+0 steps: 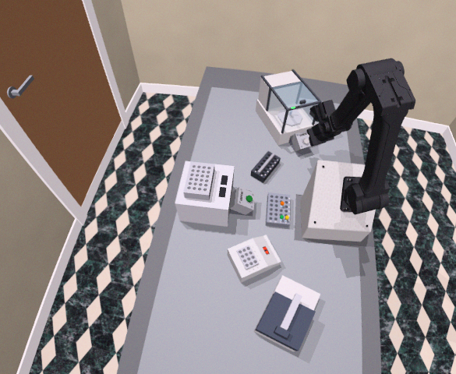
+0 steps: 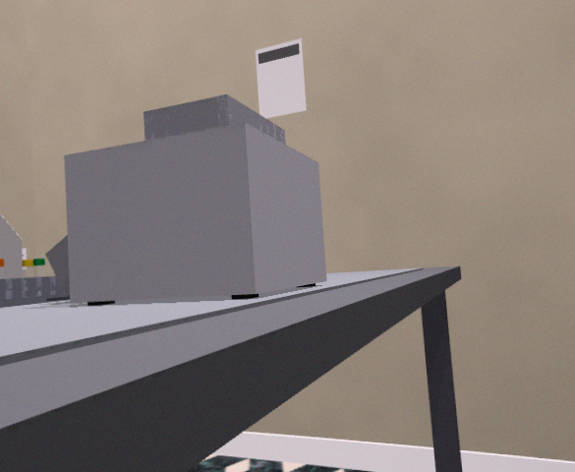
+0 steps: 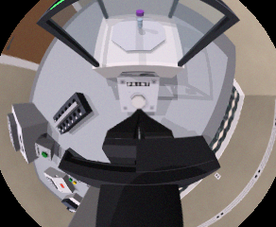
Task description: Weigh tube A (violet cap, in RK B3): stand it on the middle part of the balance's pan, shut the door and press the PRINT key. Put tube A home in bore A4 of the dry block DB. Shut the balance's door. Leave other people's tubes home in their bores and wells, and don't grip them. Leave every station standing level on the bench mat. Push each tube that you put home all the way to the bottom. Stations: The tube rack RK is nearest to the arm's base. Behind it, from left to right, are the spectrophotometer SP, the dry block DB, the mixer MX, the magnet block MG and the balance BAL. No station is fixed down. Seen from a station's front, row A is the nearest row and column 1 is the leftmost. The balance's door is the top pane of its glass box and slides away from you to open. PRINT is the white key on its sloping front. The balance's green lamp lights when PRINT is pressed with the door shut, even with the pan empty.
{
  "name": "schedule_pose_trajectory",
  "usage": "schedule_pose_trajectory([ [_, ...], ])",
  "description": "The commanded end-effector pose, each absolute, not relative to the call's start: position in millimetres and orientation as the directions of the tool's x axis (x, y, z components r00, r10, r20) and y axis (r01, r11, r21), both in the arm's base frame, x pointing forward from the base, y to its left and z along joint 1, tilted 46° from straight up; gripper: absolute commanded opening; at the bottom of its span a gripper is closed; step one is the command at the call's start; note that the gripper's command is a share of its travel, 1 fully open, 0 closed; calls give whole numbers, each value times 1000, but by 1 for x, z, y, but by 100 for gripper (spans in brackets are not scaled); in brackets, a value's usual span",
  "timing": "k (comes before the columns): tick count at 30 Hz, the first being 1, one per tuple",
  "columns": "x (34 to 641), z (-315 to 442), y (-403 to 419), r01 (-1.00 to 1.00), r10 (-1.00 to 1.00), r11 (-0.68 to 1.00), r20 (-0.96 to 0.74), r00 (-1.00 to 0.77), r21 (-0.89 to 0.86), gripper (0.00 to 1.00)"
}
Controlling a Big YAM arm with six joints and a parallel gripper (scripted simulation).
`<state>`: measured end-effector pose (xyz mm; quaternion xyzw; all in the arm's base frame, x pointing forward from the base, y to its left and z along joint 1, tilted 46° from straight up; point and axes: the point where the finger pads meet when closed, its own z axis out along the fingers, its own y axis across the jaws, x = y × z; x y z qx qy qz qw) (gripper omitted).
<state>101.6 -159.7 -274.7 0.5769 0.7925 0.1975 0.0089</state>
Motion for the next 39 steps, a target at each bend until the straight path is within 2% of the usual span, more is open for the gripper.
schedule_pose_trajectory([
  [1, 100, -265, -168, 907, 919, 266, 200, -341, 325, 0],
  [39, 87, -216, -183, 908, 919, 265, 201, -340, 325, 0],
])
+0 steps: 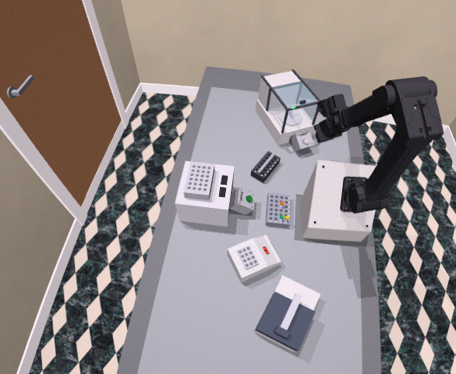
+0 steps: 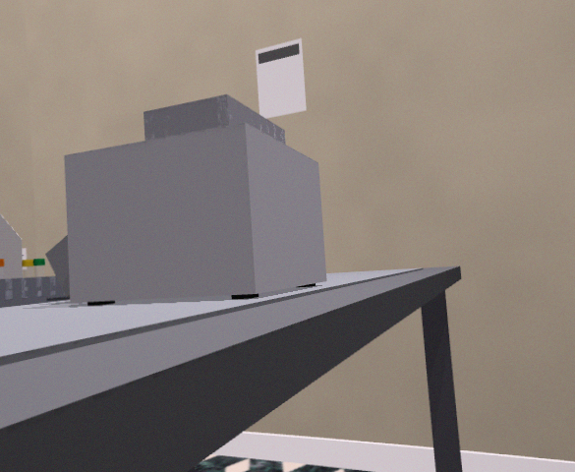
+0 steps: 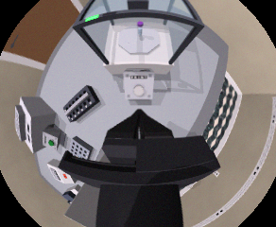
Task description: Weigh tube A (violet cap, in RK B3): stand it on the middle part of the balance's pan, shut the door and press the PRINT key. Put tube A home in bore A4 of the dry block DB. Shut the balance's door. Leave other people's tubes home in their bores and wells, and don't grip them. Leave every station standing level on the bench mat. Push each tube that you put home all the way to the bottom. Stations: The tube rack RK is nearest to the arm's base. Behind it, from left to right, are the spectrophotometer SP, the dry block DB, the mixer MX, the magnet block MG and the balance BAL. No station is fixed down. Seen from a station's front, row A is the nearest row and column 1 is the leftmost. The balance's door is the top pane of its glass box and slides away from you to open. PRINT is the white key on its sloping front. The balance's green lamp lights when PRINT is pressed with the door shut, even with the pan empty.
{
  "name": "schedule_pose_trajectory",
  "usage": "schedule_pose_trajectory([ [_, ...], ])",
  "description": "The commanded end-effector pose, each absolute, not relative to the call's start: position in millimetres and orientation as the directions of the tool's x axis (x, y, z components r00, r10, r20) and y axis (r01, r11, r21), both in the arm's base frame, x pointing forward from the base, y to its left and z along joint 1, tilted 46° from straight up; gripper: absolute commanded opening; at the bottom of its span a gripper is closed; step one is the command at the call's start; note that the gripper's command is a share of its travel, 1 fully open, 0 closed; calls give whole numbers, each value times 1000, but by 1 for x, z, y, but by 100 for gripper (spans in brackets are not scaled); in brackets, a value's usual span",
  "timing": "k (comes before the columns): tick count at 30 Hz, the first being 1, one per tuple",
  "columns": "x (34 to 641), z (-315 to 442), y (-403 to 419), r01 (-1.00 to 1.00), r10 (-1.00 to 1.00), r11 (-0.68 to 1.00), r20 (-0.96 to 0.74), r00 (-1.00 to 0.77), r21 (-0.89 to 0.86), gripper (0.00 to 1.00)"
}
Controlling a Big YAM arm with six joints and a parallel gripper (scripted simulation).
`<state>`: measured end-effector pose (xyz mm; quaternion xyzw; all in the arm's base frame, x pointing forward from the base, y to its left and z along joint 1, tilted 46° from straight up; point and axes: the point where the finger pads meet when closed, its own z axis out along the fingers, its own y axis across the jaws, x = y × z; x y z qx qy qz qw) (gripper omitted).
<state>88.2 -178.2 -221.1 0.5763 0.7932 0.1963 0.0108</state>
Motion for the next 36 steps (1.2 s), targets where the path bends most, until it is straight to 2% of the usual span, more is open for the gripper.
schedule_pose_trajectory([
  [1, 93, -218, -203, 901, 920, 290, 167, -356, 322, 0],
  [36, 91, -220, -194, 906, 922, 273, 182, -343, 322, 0],
])
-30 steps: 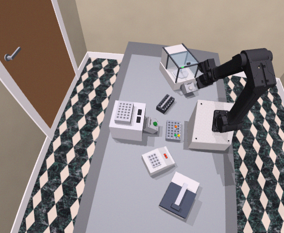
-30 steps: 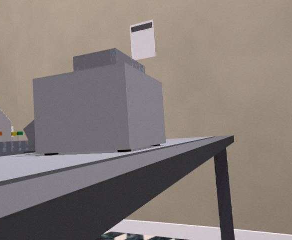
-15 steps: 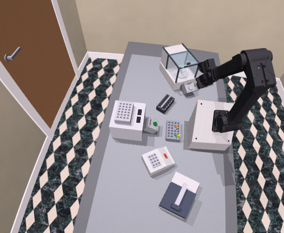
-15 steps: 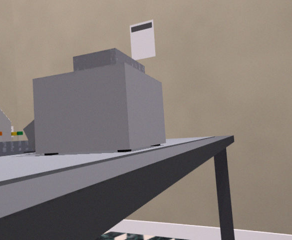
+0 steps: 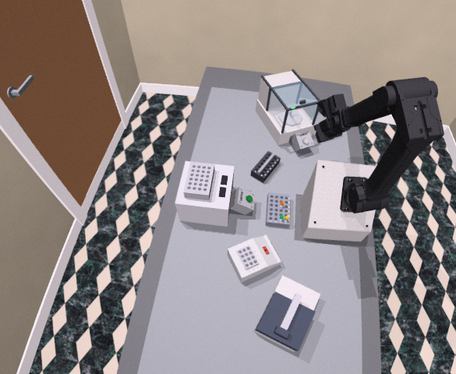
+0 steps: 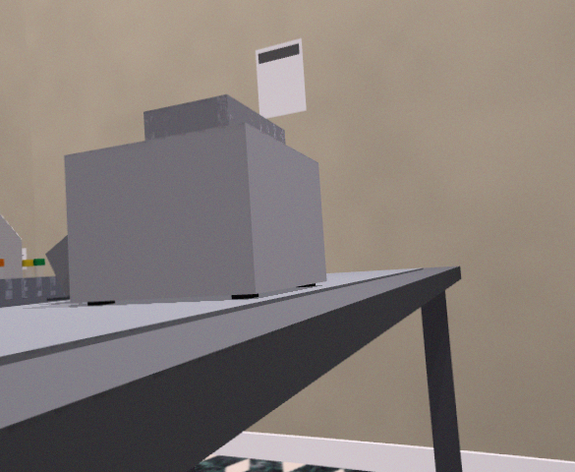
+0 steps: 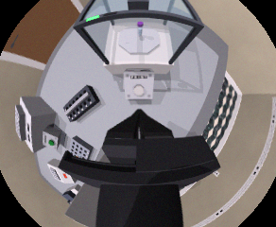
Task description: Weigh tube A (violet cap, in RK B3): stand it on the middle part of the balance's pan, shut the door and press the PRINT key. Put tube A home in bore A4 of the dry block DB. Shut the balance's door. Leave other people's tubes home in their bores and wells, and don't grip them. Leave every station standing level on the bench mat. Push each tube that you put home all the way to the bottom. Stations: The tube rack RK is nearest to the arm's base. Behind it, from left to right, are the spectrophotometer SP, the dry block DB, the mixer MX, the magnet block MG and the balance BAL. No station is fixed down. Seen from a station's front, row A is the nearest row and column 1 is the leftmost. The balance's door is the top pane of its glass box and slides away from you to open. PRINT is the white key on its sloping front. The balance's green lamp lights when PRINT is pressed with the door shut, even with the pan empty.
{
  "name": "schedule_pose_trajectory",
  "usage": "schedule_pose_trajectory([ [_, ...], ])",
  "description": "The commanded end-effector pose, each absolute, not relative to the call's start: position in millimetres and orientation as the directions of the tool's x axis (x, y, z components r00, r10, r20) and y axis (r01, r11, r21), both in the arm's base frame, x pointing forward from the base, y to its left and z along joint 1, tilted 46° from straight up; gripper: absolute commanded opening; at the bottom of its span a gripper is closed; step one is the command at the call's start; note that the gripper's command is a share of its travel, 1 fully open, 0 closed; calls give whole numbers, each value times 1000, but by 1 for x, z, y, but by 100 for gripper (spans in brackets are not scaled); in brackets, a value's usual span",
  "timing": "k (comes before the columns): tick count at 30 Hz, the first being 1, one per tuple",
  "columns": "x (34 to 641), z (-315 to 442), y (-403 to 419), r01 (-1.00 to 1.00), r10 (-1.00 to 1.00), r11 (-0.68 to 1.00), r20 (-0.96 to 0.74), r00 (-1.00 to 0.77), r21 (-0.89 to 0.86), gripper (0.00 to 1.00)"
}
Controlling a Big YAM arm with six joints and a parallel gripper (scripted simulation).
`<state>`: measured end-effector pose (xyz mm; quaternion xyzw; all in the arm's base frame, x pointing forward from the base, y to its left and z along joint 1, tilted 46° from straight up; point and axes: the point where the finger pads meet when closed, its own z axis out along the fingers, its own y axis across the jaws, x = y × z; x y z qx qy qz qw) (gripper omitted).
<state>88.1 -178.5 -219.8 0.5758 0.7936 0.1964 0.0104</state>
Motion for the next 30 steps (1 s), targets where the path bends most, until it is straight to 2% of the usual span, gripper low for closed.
schedule_pose_trajectory([
  [1, 91, -220, -194, 906, 922, 273, 182, -343, 322, 0],
  [6, 91, -220, -194, 906, 922, 273, 182, -343, 322, 0],
  [7, 92, -216, -204, 907, 926, 272, 169, -337, 321, 30],
  [15, 92, -210, -221, 905, 928, 280, 153, -341, 319, 30],
  [16, 88, -206, -194, 906, 918, 272, 196, -346, 324, 30],
  [20, 90, -204, -228, 907, 930, 276, 152, -336, 319, 30],
  [30, 91, -191, -241, 905, 927, 283, 149, -343, 318, 30],
])
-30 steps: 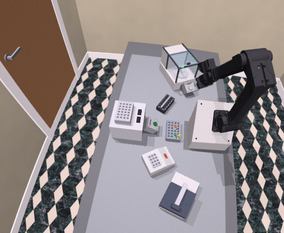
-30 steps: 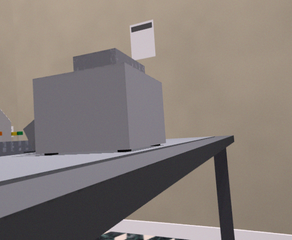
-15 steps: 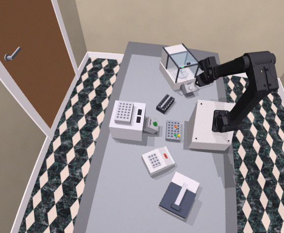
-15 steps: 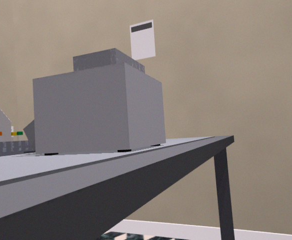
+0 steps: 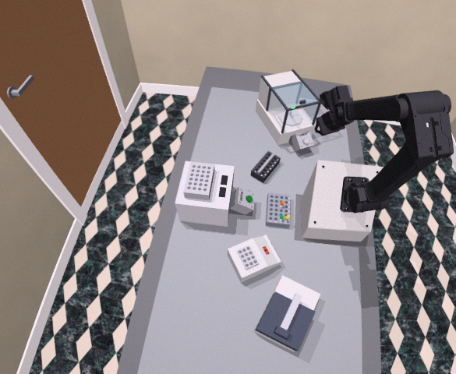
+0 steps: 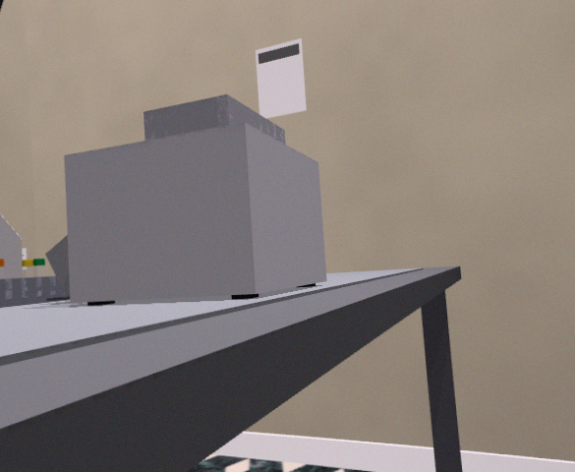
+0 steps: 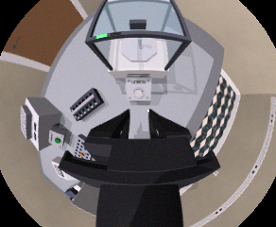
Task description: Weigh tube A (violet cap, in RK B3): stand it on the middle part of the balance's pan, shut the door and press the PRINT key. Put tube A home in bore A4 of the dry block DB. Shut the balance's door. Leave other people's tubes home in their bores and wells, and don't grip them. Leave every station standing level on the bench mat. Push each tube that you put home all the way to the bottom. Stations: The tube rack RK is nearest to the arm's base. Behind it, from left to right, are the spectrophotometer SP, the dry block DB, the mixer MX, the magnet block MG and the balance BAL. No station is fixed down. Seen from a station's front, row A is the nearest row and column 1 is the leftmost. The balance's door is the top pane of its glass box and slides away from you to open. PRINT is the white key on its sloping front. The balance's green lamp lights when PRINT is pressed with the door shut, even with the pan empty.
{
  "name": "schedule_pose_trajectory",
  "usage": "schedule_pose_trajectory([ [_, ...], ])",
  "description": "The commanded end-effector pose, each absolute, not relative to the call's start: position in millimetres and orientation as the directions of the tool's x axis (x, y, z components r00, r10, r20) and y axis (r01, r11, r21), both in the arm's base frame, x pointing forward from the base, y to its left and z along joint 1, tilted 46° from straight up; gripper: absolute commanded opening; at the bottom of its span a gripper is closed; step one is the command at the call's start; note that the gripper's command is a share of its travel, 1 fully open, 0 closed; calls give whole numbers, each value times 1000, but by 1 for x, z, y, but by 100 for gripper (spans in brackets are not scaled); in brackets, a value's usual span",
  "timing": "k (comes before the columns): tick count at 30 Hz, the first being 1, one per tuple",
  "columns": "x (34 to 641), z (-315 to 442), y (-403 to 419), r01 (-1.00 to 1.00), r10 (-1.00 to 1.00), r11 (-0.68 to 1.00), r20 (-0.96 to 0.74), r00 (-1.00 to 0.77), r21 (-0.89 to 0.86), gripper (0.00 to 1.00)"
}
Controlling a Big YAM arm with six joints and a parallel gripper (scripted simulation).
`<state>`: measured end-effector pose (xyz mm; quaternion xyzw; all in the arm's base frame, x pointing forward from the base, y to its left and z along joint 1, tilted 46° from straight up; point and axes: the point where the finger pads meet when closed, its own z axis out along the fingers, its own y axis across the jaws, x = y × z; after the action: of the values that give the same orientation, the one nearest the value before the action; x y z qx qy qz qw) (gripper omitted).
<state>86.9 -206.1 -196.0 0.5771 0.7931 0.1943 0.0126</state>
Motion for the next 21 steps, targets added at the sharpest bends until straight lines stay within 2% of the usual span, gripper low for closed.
schedule_pose_trajectory([
  [1, 91, -191, -241, 905, 927, 283, 149, -343, 318, 30],
  [3, 87, -188, -214, 907, 919, 270, 193, -343, 324, 30],
  [6, 89, -186, -247, 907, 930, 277, 149, -336, 317, 30],
  [21, 86, -169, -250, 908, 927, 272, 168, -337, 320, 30],
])
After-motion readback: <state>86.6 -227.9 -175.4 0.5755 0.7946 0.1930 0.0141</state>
